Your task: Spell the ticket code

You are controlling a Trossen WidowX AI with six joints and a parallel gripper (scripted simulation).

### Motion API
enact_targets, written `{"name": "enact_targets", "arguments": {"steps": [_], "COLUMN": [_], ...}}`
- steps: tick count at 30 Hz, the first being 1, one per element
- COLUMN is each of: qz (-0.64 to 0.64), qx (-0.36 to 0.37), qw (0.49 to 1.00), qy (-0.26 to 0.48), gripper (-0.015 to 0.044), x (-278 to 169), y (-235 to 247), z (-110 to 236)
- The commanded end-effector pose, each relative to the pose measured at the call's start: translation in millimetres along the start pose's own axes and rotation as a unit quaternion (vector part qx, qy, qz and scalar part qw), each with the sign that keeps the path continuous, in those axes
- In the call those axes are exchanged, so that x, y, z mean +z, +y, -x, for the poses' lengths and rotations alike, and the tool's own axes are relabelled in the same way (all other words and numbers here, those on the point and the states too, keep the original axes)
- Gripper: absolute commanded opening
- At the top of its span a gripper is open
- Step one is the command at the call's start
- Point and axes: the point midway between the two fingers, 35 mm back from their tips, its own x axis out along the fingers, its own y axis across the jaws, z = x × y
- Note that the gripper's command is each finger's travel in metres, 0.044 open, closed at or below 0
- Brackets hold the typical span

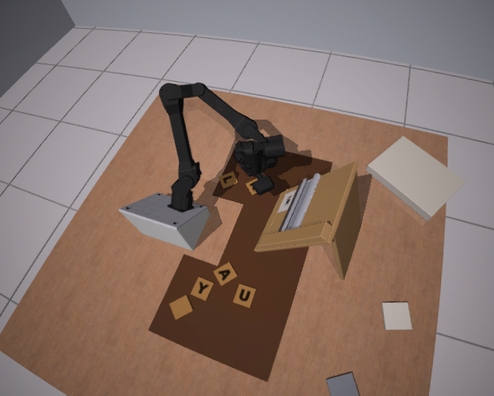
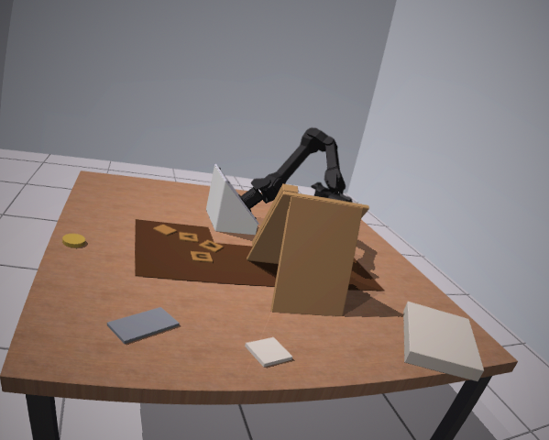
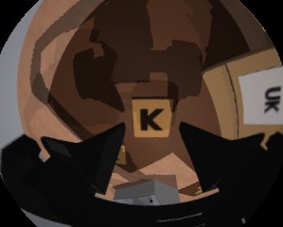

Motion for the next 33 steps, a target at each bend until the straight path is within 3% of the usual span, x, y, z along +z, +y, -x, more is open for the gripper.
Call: {"name": "enact_targets", "arguments": {"steps": [1, 28, 33], "qz": [-0.003, -0.003, -0.003], "qx": [-0.001, -0.001, -0.001], "qw": [1.0, 1.0, 1.0], "qy": [0.001, 0.001, 0.001], "gripper": [0.034, 0.034, 0.0307], "x": [-1, -1, -1], "y": [-1, -1, -1], "z": [-1, -20, -20]}}
